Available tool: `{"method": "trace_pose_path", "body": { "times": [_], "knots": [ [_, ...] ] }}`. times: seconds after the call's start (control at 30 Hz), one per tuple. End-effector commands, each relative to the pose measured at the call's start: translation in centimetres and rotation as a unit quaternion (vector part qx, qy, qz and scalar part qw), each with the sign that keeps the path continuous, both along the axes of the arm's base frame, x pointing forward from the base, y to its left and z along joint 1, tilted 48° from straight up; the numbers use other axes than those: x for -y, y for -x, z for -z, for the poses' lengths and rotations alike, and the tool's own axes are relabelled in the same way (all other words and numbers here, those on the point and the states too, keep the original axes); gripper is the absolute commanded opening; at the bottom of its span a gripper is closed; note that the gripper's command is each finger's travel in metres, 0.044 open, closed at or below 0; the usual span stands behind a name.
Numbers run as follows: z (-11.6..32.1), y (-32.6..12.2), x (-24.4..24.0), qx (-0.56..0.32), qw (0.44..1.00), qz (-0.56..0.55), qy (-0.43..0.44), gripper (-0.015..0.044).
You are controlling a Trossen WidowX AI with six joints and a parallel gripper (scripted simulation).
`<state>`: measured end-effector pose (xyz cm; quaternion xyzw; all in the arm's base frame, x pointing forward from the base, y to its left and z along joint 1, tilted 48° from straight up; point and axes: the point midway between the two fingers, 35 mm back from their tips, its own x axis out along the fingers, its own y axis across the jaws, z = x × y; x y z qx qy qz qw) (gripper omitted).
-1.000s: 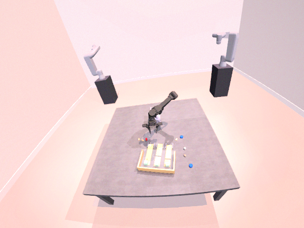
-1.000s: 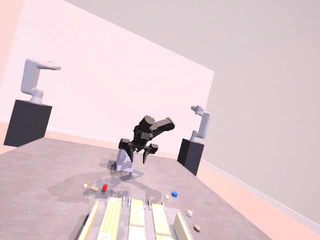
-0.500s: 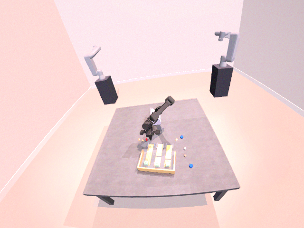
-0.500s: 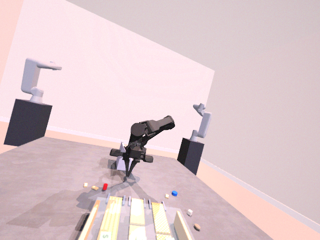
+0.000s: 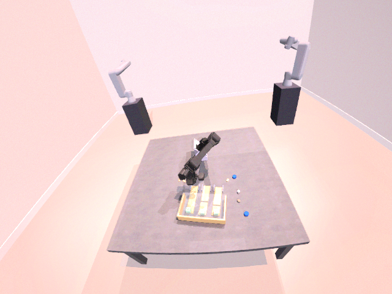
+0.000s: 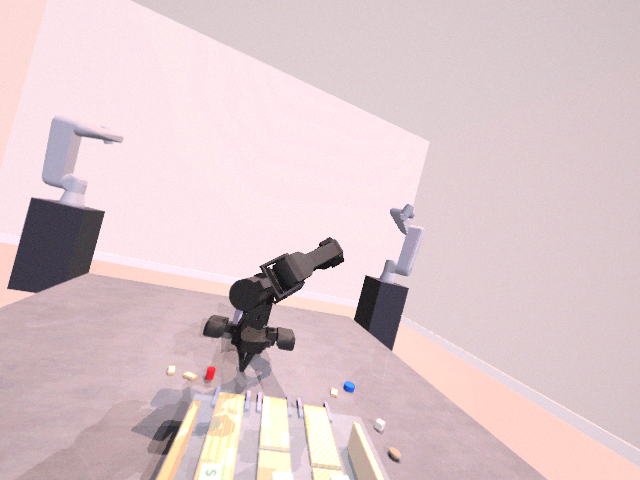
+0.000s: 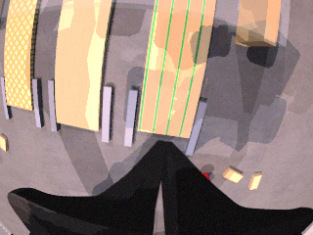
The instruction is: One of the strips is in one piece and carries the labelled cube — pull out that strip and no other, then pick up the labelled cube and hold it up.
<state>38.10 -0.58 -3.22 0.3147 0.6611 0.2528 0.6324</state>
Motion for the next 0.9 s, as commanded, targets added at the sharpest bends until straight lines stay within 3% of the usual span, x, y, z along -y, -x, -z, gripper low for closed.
{"method": "trace_pose_path", "body": {
  "times": [0.0, 0.87],
  "knots": [
    [0.3, 0.0, 0.0, -0.005, 1.0, -0.006, 0.001, 0.0],
    [3.3, 0.0, -2.9, -0.005, 1.0, -0.006, 0.001, 0.0]
  ]
}}
